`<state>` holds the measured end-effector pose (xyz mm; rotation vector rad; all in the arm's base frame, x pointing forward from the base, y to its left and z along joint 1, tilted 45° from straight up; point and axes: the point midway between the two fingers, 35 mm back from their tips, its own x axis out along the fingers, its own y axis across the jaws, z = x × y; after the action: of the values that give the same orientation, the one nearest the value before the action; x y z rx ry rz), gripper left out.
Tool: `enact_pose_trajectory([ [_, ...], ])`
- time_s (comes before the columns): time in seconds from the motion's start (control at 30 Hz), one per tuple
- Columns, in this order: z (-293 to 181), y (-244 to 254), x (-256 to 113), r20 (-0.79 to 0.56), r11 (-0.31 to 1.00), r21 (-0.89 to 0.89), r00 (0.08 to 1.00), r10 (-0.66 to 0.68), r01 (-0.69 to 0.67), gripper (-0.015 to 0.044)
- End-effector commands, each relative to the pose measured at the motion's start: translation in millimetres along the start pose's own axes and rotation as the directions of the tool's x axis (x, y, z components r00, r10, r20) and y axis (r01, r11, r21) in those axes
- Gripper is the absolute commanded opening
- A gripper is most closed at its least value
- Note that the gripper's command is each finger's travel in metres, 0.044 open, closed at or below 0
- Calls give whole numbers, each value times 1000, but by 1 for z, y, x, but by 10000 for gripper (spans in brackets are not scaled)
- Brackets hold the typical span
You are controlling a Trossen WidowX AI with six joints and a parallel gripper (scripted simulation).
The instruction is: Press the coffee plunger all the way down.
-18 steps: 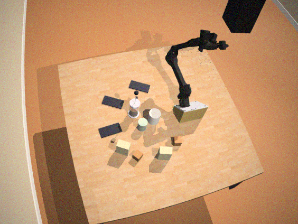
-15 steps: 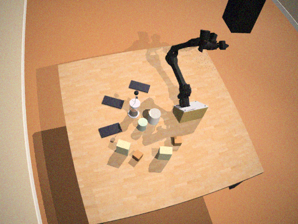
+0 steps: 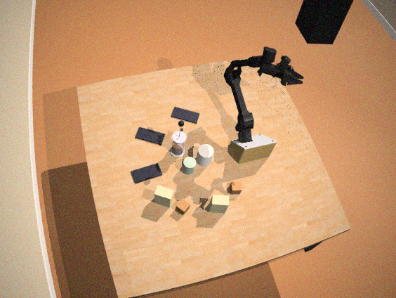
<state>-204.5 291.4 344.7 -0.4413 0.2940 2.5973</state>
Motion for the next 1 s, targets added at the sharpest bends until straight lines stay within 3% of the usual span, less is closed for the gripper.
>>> enact_pose_trajectory([
  [0.0,-21,-50,-8,-71,971,103,976,-207,214,440],
  [0.23,-77,-144,-56,-275,728,229,760,-589,646,440],
  [0.5,-144,-212,-147,-516,248,198,316,-796,948,440],
  [0.73,-199,-228,-248,-665,-241,16,-169,-727,971,440],
  [0.97,-236,-204,-346,-664,-620,-269,-608,-435,737,440],
])
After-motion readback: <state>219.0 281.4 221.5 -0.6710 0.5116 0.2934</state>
